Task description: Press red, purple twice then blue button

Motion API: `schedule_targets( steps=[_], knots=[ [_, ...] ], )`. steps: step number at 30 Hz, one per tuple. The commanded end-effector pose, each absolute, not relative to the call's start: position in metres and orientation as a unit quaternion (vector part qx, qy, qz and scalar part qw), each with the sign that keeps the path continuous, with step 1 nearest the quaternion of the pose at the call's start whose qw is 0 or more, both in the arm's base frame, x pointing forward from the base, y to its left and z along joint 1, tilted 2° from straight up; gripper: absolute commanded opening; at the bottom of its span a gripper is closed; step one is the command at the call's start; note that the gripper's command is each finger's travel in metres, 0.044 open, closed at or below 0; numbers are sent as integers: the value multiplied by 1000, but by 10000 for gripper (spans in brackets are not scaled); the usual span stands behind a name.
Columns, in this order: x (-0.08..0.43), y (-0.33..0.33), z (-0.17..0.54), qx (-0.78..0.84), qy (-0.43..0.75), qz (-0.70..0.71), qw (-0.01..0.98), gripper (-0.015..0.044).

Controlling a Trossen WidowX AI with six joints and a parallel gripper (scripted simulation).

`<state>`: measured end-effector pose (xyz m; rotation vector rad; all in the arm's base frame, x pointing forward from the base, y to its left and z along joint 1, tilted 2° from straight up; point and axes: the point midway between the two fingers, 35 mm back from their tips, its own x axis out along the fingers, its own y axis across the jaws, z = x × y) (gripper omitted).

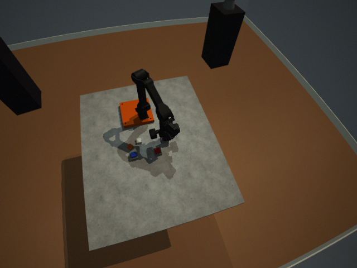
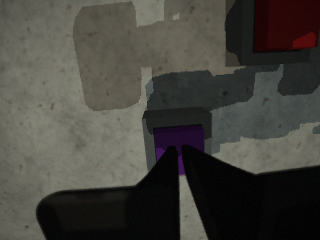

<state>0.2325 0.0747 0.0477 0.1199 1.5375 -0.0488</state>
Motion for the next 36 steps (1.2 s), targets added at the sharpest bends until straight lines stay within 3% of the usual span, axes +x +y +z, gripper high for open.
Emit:
schedule_targets(
  steps=[1,20,30,36],
  knots=[
    [231,74,43,54,699,-26,713,20],
    [231,74,43,54,699,-26,713,20],
    [230,73,79,54,699,-26,713,20],
    [229,71,136,54,699,-26,713,20]
  ],
)
